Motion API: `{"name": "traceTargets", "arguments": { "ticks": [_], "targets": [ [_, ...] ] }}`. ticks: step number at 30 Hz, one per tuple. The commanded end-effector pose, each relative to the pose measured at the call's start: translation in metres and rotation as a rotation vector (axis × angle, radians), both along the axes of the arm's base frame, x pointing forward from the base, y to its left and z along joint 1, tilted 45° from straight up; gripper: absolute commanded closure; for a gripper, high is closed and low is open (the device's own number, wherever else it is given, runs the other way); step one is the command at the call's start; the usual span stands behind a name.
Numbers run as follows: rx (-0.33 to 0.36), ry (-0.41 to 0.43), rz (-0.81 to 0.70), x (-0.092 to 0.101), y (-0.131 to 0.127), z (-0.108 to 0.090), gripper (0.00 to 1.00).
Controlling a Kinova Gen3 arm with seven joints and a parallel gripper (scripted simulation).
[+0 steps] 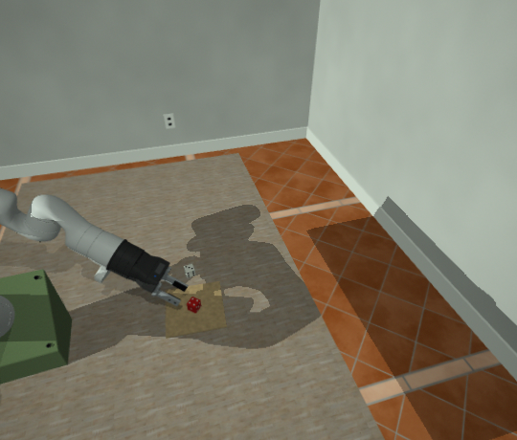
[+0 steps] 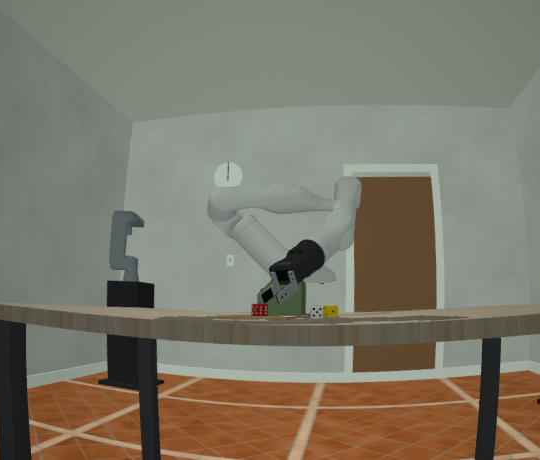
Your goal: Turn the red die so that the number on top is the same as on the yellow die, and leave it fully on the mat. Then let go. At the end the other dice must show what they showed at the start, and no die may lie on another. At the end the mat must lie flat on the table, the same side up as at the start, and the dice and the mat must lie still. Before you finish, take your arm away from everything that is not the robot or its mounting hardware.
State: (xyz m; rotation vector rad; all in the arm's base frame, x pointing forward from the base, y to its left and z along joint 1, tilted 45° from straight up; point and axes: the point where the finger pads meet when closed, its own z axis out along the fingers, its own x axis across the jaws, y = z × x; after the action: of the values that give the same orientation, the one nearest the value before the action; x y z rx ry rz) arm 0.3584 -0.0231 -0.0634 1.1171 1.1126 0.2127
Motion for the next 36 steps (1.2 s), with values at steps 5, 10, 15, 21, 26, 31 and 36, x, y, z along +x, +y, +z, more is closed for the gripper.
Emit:
{"name": "traceTargets", "arguments": {
  "ticks": [5, 10, 15, 21, 26, 31, 36],
  "targets": [
    [0.000, 0.000, 0.000, -0.003, 0.018, 0.017, 0.21],
    [0.000, 0.000, 0.000, -0.003, 0.028, 0.027, 0.21],
    [0.000, 0.000, 0.000, -0.004, 0.040, 0.038, 0.21],
    [0.000, 0.000, 0.000, -0.004, 0.042, 0.041, 0.21],
    [0.003, 0.003, -0.003, -0.004, 0.043, 0.041, 0.21],
    [0.022, 0.031, -0.029, -0.003, 0.043, 0.042, 0.21],
    [0.072, 0.094, -0.090, 0.001, 0.044, 0.047, 0.21]
  ]
}}
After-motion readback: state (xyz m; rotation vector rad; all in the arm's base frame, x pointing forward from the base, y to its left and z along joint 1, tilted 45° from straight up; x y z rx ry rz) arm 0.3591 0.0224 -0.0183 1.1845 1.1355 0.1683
